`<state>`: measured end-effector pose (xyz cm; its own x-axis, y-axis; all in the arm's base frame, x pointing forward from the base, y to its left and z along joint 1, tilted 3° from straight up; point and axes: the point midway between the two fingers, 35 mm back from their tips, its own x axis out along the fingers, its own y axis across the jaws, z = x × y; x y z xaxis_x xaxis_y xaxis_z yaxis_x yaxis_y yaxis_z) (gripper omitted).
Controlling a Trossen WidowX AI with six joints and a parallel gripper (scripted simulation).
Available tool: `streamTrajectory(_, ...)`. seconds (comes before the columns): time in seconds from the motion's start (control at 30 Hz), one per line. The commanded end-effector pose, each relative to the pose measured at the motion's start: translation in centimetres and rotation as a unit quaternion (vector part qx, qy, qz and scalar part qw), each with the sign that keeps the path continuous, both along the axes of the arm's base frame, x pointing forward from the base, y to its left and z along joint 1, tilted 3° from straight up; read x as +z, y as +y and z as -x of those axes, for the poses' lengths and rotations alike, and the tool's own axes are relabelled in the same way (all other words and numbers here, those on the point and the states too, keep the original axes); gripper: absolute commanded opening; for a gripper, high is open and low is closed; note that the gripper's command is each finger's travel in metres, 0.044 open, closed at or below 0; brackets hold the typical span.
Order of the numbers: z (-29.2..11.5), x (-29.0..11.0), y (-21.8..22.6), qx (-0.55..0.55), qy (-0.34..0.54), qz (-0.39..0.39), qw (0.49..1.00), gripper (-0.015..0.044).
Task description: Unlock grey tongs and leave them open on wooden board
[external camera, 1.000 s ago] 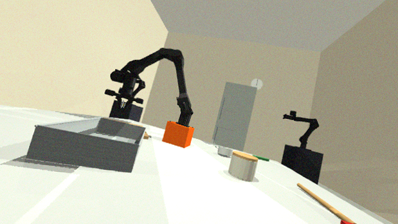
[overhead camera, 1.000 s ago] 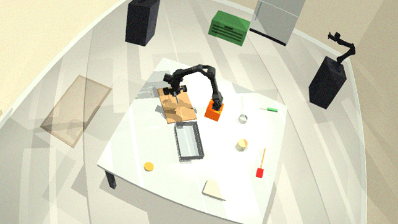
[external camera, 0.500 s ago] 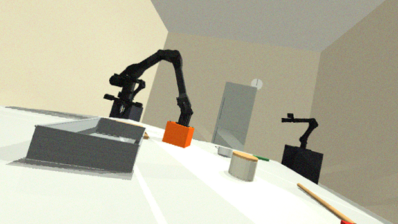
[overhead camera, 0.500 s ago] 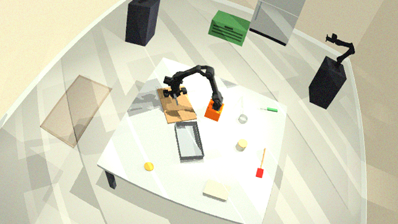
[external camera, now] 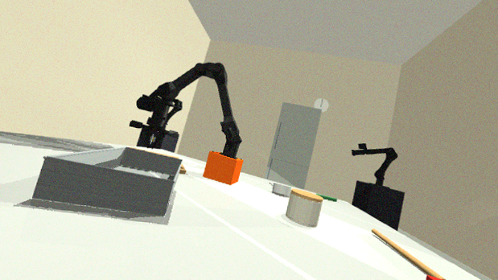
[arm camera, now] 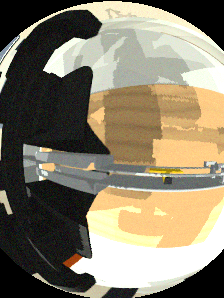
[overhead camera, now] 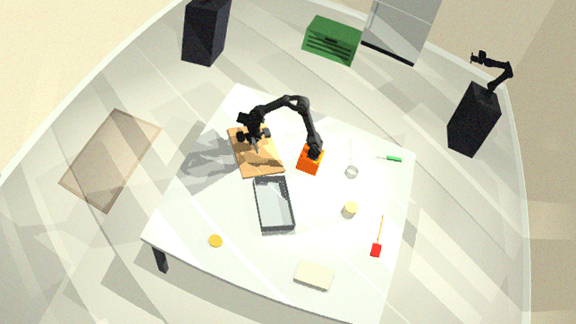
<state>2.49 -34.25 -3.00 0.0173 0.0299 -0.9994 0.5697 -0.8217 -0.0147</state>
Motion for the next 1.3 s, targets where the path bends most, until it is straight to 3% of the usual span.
streamTrajectory(0.0, 0.0, 0.0, 0.0, 0.000, 0.000, 0.000, 1.000, 0.0034)
streamTrajectory(0.53, 0.0, 0.0, 0.0, 0.000, 0.000, 0.000, 1.000, 0.0440)
streamTrajectory(0.77, 2.1, 2.5, 0.9, 0.000, 0.005, 0.009, 1.000, 0.0440)
streamTrajectory(1.07, 8.2, 10.5, 10.1, 0.000, 0.003, 0.000, 1.000, 0.0440)
streamTrajectory(1.27, 8.8, 11.5, 12.0, 0.000, 0.002, -0.001, 1.000, 0.0440)
